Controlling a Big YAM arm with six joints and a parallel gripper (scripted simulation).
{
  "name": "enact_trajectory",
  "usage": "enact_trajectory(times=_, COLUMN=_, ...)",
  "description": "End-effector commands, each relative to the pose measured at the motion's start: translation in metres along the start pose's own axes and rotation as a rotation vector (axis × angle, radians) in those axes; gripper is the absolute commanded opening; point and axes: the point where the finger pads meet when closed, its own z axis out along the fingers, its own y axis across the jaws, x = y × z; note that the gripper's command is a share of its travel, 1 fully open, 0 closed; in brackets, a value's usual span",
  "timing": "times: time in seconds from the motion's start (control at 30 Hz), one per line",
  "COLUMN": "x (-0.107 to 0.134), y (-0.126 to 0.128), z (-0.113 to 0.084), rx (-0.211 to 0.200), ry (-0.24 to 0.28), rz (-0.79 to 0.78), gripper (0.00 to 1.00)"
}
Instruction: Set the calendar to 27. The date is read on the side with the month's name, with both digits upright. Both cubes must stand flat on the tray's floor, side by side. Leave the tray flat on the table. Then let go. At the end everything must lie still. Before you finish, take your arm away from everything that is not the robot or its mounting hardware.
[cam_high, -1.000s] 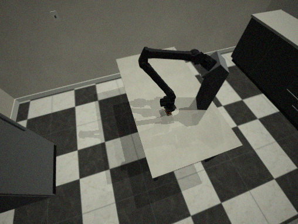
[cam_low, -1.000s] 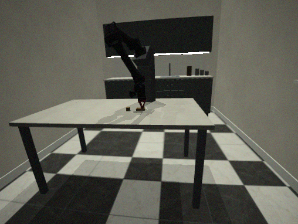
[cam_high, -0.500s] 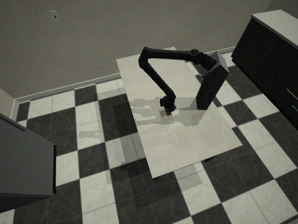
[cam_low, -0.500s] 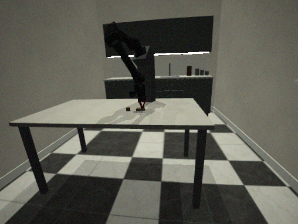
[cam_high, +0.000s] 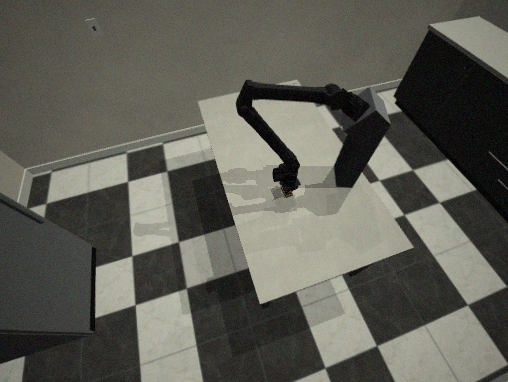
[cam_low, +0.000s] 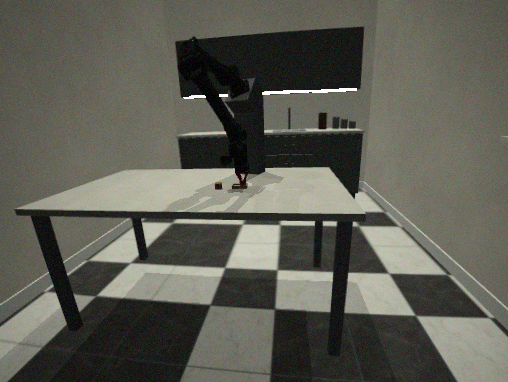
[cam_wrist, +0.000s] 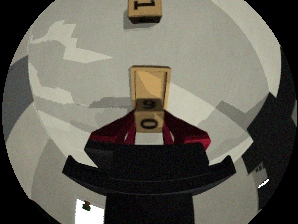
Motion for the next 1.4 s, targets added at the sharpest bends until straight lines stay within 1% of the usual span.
enact_trajectory(times=0.0, x=0.0, y=-0.018, z=0.0, rx=0.026, ry=0.003, rz=-0.013, gripper=0.27)
enact_trajectory(times=0.47, x=0.004, y=-0.027, z=-0.007, rx=0.042, ry=0.01, rz=-0.019, gripper=0.27)
enact_trajectory(times=0.6, x=0.003, y=-0.02, z=-0.007, rx=0.029, ry=0.008, rz=-0.015, gripper=0.27)
enact_trajectory(times=0.77, x=0.003, y=-0.018, z=-0.012, rx=0.025, ry=0.009, rz=-0.015, gripper=0.27)
enact_trajectory(times=0.83, x=0.002, y=-0.009, z=-0.012, rx=0.01, ry=0.006, rz=-0.011, gripper=0.27)
enact_trajectory(times=0.9, x=0.002, y=-0.009, z=-0.016, rx=0.01, ry=0.008, rz=-0.011, gripper=0.27)
enact_trajectory(times=1.1, x=0.005, y=-0.006, z=-0.017, rx=0.004, ry=0.01, rz=-0.01, gripper=0.27)
enact_trajectory(times=1.33, x=0.004, y=-0.009, z=-0.02, rx=0.012, ry=0.008, rz=-0.007, gripper=0.27)
enact_trajectory(times=1.37, x=0.003, y=0.001, z=-0.016, rx=-0.006, ry=0.004, rz=-0.001, gripper=0.27)
